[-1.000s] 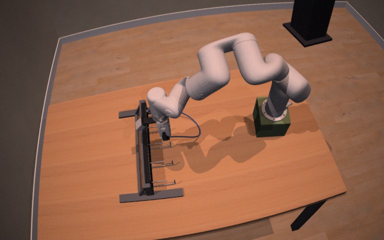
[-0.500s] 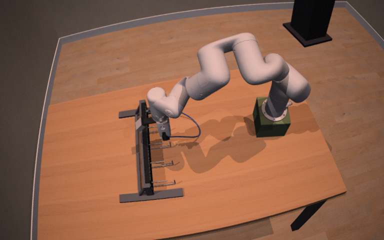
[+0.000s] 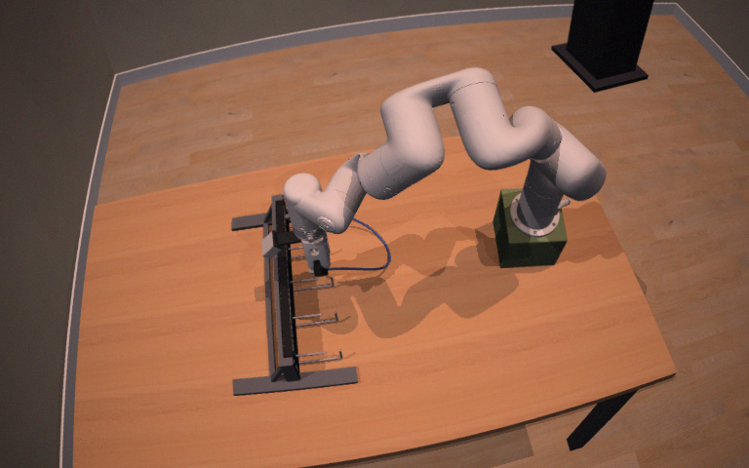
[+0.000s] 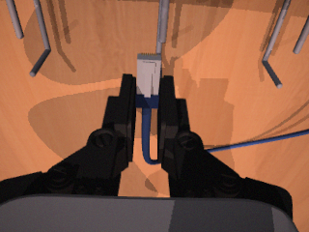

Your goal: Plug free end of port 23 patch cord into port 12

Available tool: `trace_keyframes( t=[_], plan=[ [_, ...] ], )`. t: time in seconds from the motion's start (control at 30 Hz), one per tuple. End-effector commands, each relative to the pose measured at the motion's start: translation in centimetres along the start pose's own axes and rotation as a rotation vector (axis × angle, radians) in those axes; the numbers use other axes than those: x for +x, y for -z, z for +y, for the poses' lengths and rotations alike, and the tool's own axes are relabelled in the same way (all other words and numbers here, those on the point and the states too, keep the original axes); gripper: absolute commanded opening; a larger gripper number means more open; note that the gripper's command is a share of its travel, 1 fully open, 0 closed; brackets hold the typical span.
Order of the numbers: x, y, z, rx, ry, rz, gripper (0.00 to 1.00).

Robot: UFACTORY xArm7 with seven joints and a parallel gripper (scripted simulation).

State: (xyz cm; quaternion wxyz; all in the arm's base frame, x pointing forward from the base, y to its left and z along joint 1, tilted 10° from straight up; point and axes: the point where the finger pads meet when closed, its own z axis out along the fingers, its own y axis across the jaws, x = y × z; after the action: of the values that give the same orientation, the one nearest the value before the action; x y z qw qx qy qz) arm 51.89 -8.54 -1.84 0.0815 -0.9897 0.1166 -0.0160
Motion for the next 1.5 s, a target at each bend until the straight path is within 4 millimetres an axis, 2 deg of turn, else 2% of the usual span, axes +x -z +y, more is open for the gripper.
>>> trace_keyframes(
  t=[0.0, 0.6, 1.47],
  plan=[
    [0.7, -0.4, 0.0, 0.0, 0.0, 0.004, 0.0],
    [2.3, -1.9, 0.0, 0.0, 0.0, 0.004, 0.0],
    [2.5, -2.0, 0.0, 0.0, 0.0, 0.005, 0.0]
  ],
)
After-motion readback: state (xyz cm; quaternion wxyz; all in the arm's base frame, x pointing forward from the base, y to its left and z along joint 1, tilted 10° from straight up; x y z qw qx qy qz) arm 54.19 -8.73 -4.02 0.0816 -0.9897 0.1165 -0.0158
